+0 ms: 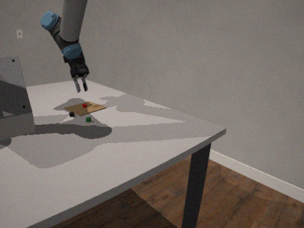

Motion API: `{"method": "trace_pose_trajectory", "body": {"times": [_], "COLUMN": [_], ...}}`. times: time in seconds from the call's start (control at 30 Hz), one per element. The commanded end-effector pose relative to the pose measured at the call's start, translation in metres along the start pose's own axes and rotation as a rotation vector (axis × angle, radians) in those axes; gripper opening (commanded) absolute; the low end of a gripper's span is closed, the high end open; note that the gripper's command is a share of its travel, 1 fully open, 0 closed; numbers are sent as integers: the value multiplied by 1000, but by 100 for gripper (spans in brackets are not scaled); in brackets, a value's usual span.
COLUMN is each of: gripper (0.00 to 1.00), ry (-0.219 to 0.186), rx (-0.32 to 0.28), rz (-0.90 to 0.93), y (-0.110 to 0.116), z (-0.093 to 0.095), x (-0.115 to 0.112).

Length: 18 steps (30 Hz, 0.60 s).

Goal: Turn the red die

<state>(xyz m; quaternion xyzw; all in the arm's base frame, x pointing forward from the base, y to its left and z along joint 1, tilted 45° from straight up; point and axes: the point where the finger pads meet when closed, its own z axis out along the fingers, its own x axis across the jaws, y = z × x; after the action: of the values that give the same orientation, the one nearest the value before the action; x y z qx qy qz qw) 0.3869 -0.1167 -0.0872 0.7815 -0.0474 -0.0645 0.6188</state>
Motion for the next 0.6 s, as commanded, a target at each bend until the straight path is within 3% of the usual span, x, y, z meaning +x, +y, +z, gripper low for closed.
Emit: {"method": "trace_pose_trajectory", "body": {"times": [0.0,0.57], "gripper": [64,64], "ry": [-10,-23], "rx": [-20,-93], "rz": [2,5], "y": [-2,-5], "z": [0,2], "x": [0,-2]}}
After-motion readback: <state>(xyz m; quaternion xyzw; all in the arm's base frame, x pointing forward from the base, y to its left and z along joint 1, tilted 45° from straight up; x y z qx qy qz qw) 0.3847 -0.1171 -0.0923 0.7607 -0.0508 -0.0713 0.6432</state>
